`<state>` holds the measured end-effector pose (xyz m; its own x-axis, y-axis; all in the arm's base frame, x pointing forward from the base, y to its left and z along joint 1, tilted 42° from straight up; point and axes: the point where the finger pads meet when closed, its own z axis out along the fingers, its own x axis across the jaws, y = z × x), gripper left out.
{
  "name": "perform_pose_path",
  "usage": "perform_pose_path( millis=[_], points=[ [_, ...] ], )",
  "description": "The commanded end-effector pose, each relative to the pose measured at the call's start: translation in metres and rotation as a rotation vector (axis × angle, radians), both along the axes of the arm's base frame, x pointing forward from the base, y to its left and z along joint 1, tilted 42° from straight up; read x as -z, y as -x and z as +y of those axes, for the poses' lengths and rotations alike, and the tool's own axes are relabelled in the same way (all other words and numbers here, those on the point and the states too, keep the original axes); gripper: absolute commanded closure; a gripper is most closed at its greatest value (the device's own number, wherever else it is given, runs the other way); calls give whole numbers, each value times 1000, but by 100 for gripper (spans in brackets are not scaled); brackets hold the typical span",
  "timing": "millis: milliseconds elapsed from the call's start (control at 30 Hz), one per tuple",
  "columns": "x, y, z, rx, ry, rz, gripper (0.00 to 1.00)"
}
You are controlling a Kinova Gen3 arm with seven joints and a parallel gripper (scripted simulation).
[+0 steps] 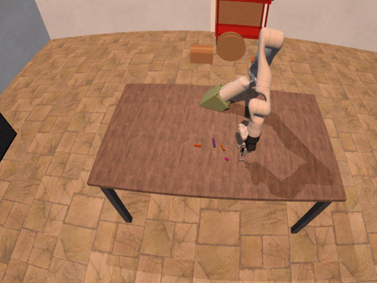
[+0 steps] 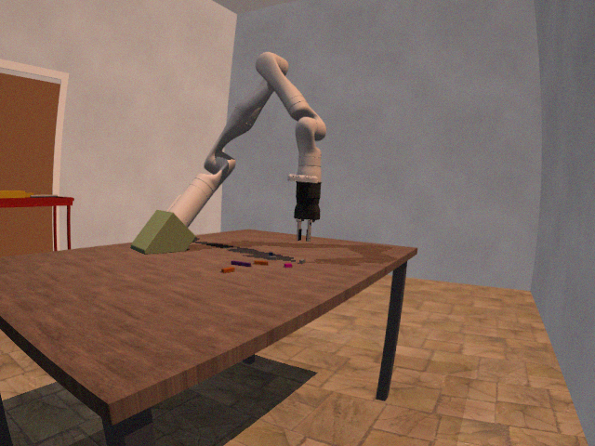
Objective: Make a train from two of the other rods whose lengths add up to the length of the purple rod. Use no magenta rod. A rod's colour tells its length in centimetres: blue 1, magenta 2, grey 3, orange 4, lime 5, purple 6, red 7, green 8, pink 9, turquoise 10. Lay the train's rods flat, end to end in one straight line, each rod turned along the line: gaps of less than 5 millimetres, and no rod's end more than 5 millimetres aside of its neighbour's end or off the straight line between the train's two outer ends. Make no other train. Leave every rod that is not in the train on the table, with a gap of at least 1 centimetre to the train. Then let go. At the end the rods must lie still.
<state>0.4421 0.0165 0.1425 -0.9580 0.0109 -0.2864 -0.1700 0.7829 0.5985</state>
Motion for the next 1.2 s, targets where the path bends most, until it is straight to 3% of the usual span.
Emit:
perform_pose_path(
  millis=[0,667,1167],
  points=[
    [0,0,-1,1,1,-1,46],
    [7,-2,5,-1,1,0,46],
    [23,-7,18,-1,1,0,46]
  ],
)
